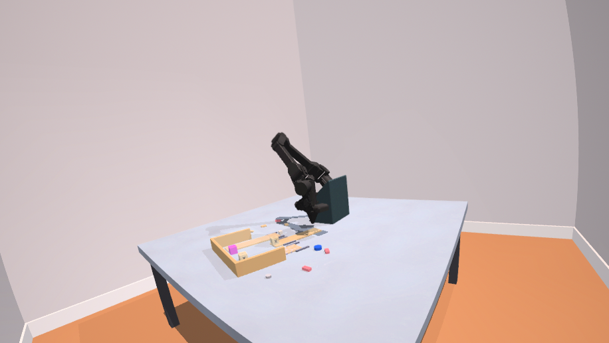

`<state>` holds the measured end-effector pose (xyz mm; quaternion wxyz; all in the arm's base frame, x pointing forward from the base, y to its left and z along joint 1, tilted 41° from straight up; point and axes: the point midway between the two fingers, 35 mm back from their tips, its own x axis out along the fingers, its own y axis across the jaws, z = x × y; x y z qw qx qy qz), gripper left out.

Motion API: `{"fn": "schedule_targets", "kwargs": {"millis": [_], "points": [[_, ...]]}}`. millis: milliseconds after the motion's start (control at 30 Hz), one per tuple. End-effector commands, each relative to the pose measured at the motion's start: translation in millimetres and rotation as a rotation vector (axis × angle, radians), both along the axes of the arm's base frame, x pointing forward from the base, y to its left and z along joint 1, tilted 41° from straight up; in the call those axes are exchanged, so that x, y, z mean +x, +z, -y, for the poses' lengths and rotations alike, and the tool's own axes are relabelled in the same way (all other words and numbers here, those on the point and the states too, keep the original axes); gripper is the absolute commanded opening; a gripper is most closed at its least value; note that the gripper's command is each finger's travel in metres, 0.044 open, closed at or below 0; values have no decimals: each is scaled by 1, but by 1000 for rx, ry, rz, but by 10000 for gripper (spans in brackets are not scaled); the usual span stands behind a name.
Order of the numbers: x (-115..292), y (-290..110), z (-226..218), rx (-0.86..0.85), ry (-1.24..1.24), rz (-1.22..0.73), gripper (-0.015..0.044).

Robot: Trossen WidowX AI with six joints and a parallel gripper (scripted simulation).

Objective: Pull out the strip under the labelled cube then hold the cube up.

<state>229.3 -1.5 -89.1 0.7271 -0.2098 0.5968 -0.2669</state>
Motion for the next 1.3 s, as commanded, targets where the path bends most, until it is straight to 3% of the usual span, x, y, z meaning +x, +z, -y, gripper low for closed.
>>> {"fn": "schedule_targets", "kwargs": {"millis": [0,133,533,1267], "points": [[-1,5,-3,5,-16,8,26],[20,8,-1,26,-128,104,131],[60,21,-5,27,-131,109,440],[143,50,-11,28,-131,114,440]]}}
